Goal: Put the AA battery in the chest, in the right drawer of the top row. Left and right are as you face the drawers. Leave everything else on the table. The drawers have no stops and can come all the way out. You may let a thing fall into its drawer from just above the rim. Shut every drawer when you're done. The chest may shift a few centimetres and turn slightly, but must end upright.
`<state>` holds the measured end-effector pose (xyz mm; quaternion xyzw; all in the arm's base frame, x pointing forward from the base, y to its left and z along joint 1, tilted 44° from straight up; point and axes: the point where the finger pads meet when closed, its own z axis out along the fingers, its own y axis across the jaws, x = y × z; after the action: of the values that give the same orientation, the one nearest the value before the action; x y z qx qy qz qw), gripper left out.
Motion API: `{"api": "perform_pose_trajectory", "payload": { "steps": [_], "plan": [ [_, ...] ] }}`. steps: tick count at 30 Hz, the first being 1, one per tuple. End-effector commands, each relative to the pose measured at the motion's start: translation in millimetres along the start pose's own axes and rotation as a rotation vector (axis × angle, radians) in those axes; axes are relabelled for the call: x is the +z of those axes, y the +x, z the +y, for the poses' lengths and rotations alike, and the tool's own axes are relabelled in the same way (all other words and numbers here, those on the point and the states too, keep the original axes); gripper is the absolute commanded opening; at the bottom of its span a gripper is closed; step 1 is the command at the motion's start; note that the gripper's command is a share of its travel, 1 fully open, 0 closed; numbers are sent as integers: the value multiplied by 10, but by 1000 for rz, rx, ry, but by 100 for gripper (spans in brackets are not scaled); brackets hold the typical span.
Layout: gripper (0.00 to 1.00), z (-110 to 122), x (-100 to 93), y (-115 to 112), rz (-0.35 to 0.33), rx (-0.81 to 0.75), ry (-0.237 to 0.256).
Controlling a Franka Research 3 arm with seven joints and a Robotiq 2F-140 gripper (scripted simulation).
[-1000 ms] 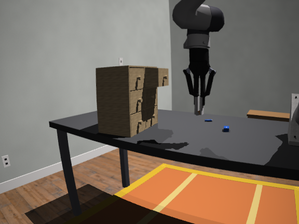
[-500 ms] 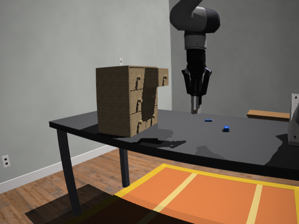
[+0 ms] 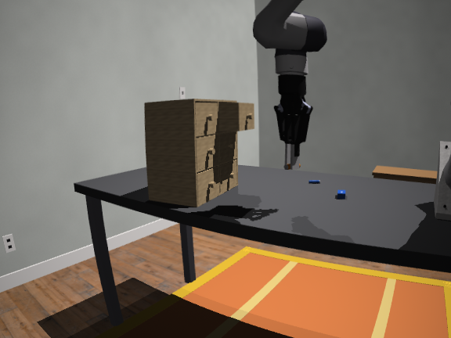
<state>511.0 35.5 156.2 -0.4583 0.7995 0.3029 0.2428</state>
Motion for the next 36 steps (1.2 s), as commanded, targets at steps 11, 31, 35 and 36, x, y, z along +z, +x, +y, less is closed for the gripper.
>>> {"api": "perform_pose_trajectory", "payload": {
  "steps": [11,31,35,36],
  "plan": [
    [15,-236,-2,138,16,286,2],
    [15,-556,27,358,17,567,8],
    [15,-617,35,405,18,622,9],
    [15,-632,36,417,18,635,9]
  ]
}}
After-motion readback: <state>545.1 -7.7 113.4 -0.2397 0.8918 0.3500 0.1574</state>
